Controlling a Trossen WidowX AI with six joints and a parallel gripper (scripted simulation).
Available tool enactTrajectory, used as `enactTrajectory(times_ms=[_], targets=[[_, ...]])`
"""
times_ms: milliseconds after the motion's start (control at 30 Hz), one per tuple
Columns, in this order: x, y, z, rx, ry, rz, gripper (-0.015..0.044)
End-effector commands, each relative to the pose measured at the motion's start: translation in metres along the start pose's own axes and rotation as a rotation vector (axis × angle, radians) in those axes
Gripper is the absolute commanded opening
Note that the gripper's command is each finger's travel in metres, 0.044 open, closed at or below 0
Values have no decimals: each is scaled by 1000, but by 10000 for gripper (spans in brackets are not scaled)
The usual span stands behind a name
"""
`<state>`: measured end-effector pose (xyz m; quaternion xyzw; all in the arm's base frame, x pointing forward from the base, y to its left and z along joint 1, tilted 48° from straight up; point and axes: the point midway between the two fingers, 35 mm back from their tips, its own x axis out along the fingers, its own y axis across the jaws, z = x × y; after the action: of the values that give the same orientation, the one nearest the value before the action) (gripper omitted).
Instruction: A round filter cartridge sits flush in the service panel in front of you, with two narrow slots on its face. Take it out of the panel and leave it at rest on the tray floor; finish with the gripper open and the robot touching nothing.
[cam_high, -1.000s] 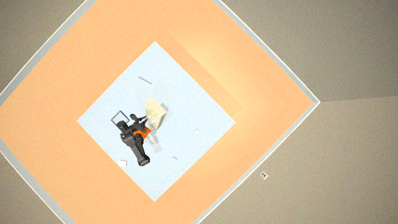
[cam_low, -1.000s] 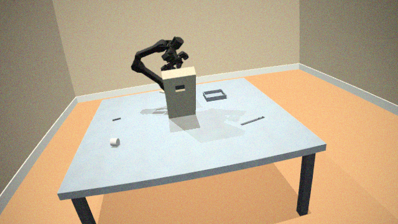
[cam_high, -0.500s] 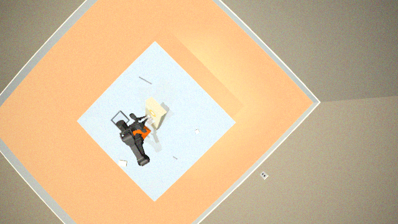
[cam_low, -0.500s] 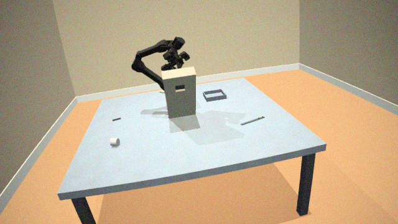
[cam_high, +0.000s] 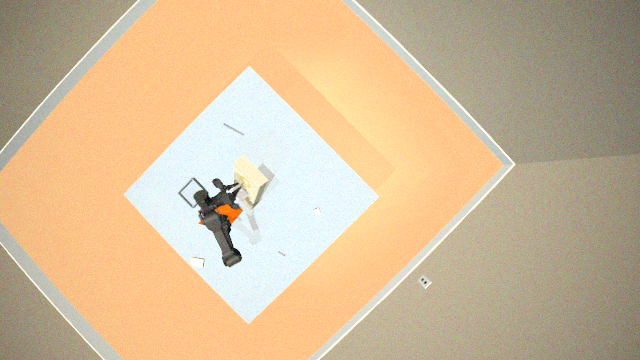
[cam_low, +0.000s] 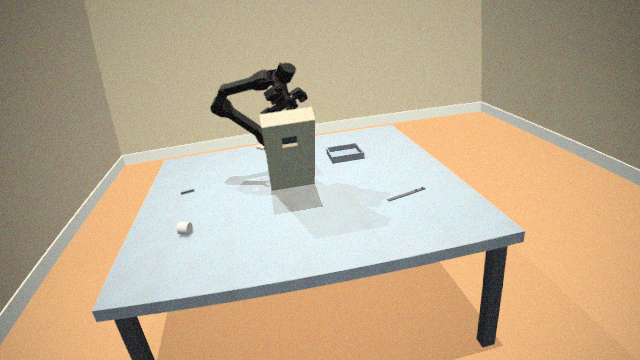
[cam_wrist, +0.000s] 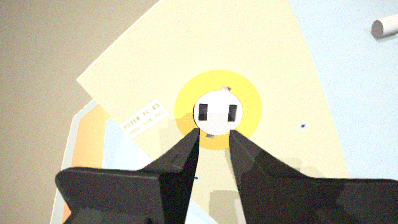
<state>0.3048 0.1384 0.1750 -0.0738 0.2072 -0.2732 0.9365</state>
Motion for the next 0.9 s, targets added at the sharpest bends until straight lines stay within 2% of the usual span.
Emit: enactTrajectory(times_ms=[0, 433, 867], targets=[[6, -2, -1, -4, 3, 3, 105], [26, -4, 2, -5, -8, 1, 105], [27, -6, 1, -5, -9, 1, 105]])
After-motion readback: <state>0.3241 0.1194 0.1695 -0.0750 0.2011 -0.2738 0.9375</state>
